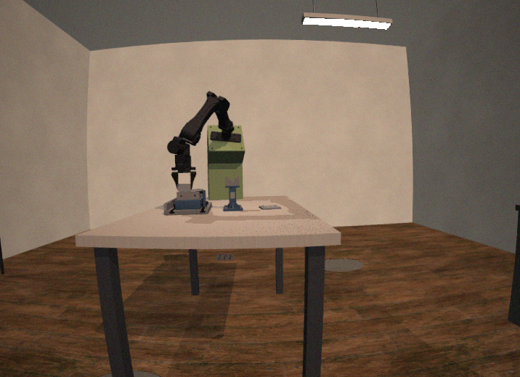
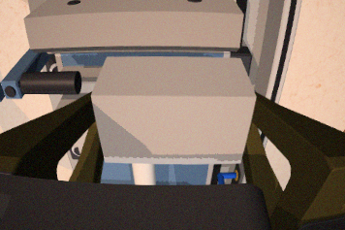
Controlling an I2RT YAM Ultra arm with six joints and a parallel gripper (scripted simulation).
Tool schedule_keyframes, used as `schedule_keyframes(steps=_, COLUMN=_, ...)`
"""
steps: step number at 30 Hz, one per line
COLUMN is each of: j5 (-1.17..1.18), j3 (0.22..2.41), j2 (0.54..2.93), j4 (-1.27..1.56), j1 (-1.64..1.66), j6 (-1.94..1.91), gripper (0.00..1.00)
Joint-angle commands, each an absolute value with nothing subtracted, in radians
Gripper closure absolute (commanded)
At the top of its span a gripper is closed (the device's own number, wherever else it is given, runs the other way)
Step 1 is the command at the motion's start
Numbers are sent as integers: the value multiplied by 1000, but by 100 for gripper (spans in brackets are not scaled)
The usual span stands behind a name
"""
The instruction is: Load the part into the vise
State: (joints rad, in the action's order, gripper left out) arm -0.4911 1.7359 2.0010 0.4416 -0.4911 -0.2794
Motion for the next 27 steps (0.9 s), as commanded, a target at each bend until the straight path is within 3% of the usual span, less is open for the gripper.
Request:
schedule_keyframes(steps=1, j5=-489, j3=1754, j2=2003, j4=425, j1=-499, j6=-271, gripper=100)
schedule_keyframes(steps=27, j5=-489, j3=1762, j2=1988, j4=431, j1=-503, j6=-271, gripper=100)
